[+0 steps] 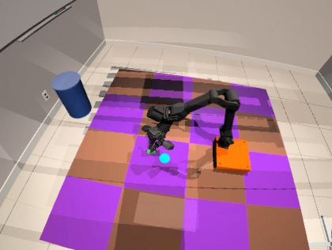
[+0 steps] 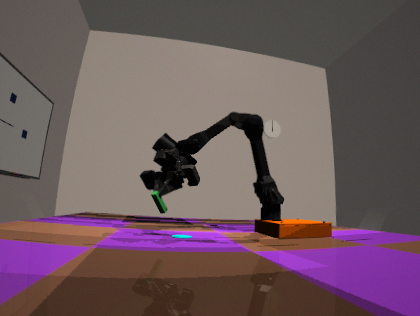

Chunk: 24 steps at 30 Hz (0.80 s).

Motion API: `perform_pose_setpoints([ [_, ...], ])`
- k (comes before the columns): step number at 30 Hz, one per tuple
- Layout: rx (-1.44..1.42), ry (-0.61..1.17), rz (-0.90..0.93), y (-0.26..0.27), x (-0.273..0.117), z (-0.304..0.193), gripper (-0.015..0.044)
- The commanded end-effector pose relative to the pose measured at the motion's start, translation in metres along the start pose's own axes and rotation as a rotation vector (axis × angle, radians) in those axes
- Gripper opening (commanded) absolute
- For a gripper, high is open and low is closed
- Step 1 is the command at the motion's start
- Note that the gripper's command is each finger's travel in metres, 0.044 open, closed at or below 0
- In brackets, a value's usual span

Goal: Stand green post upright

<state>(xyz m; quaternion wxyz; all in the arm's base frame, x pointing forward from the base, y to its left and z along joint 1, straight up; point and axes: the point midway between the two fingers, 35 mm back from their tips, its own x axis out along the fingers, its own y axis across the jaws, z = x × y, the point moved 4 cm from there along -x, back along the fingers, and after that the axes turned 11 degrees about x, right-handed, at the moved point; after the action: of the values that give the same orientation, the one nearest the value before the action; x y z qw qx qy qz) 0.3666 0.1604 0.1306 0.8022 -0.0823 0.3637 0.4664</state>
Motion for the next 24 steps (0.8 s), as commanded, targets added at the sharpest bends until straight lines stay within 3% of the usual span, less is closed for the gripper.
perform_pose_setpoints([
  [1, 0.002, -0.032, 0.012, 0.0004, -0.0021, -0.0005, 0.0023],
  [24, -0.003, -0.169, 0.056, -0.0035, -0.0089, -0.0077, 0.0023],
])
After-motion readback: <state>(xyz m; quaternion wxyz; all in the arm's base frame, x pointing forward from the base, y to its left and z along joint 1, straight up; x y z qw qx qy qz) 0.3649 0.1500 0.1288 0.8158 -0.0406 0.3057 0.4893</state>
